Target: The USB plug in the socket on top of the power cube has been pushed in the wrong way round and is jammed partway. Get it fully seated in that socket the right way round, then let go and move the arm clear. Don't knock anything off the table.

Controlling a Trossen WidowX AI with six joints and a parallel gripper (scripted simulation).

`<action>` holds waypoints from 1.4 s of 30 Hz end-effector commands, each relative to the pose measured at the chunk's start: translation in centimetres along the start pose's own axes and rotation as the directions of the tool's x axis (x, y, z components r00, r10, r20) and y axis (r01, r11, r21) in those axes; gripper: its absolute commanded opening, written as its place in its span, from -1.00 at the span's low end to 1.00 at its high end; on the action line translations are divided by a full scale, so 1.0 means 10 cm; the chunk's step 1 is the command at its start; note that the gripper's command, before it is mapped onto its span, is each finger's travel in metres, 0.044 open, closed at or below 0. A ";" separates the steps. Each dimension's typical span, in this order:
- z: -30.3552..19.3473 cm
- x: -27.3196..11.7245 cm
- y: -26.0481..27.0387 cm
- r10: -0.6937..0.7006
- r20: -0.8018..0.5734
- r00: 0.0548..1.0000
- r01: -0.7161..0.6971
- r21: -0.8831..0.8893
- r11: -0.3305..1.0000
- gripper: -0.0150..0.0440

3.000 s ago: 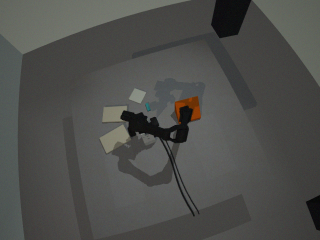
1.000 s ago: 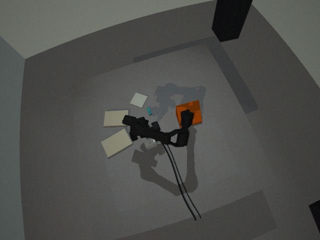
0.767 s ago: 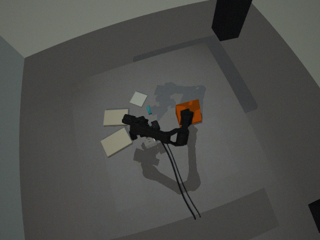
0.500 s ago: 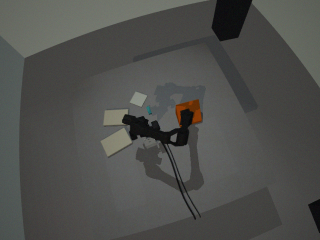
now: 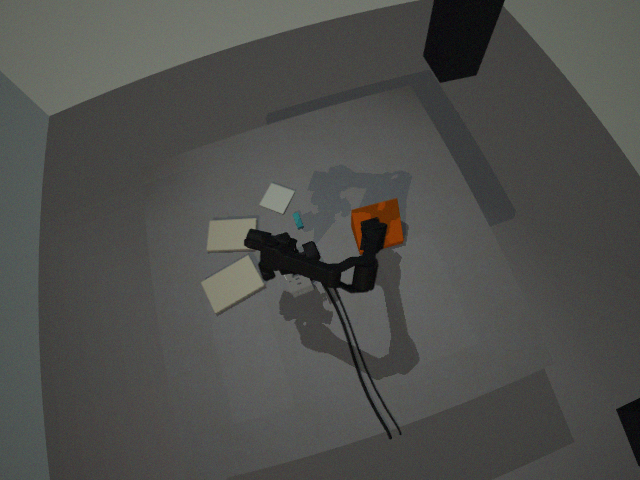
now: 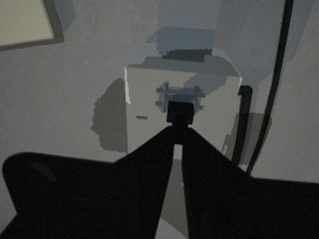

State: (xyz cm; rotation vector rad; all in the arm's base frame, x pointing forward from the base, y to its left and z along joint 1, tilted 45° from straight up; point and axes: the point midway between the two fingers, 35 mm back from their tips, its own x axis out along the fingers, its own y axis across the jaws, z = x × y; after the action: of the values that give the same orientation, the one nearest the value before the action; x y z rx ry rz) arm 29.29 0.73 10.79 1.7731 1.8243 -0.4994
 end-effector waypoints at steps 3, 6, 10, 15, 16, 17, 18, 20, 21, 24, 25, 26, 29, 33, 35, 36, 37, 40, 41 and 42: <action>0.00 0.01 0.00 0.004 -0.001 1.000 -0.004 0.003 1.000 -0.49; 0.00 0.01 0.00 0.004 -0.001 1.000 -0.004 0.003 1.000 -0.49; 0.00 0.01 0.00 0.004 -0.001 1.000 -0.004 0.003 1.000 -0.49; 0.00 0.02 0.00 0.004 -0.001 1.000 -0.004 0.003 1.000 -0.49; 0.00 0.02 0.00 0.004 -0.001 1.000 -0.004 0.003 1.000 -0.49; 0.00 0.02 0.00 0.004 -0.001 1.000 -0.004 0.003 1.000 -0.49; 0.00 0.02 0.00 0.004 -0.001 1.000 -0.004 0.003 1.000 -0.49; 0.00 0.03 0.00 0.004 -0.001 1.000 -0.004 0.003 1.000 -0.49; 0.00 0.03 0.00 0.004 -0.001 1.000 -0.004 0.003 1.000 -0.49; 0.00 0.03 0.00 0.004 -0.001 1.000 -0.004 0.003 1.000 -0.49; 0.00 0.03 0.00 0.004 -0.001 1.000 -0.004 0.003 1.000 -0.49; 0.00 0.03 0.00 0.004 -0.001 1.000 -0.004 0.003 1.000 -0.49; 0.00 0.04 0.00 0.004 -0.001 1.000 -0.004 0.003 1.000 -0.49; 0.00 0.04 0.00 0.004 -0.001 1.000 -0.004 0.003 1.000 -0.49; 0.00 0.04 0.00 0.004 -0.001 1.000 -0.004 0.003 1.000 -0.49; 0.00 0.05 0.00 0.004 -0.001 1.000 -0.004 0.003 1.000 -0.49; 0.00 0.05 0.00 0.004 -0.001 1.000 -0.004 0.003 1.000 -0.49; 0.00 0.05 0.00 0.004 -0.001 1.000 -0.004 0.003 1.000 -0.49; 0.00 0.05 0.00 0.004 -0.001 1.000 -0.004 0.003 1.000 -0.49; 0.00 0.05 0.00 0.004 -0.001 1.000 -0.004 0.003 1.000 -0.49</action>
State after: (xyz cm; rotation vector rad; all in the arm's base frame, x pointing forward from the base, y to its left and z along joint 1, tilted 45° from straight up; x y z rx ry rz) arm 29.31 1.08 10.45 1.7743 1.8238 -0.4987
